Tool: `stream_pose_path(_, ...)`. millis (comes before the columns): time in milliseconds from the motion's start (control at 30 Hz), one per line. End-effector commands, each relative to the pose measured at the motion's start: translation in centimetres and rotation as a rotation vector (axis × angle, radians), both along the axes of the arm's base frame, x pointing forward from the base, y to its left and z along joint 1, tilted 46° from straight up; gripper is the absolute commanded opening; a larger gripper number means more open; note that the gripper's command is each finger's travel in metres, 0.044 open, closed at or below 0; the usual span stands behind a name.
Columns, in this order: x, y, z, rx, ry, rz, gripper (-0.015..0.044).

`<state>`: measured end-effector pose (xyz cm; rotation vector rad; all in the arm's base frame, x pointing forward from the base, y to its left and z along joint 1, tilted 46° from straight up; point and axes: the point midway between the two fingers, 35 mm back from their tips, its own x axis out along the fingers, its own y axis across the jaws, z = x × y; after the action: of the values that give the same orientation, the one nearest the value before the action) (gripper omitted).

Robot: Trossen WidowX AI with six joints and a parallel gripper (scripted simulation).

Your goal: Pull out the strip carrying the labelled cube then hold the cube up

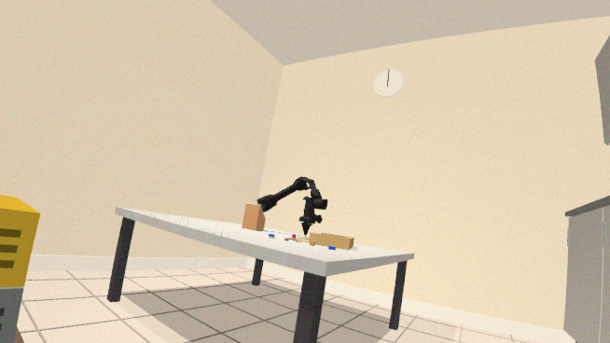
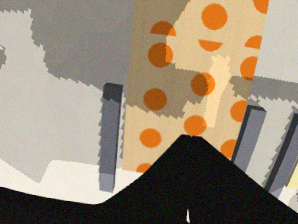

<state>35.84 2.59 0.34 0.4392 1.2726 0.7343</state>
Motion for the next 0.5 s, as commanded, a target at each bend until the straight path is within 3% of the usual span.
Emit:
stream_pose_path(0, -0.12, 0.74, -0.62, 0.007, 0.009, 0.000, 0.0000)
stream_pose_path(467, -0.12, 1.39, -1.18, 0.009, 0.009, 0.001, 0.0000)
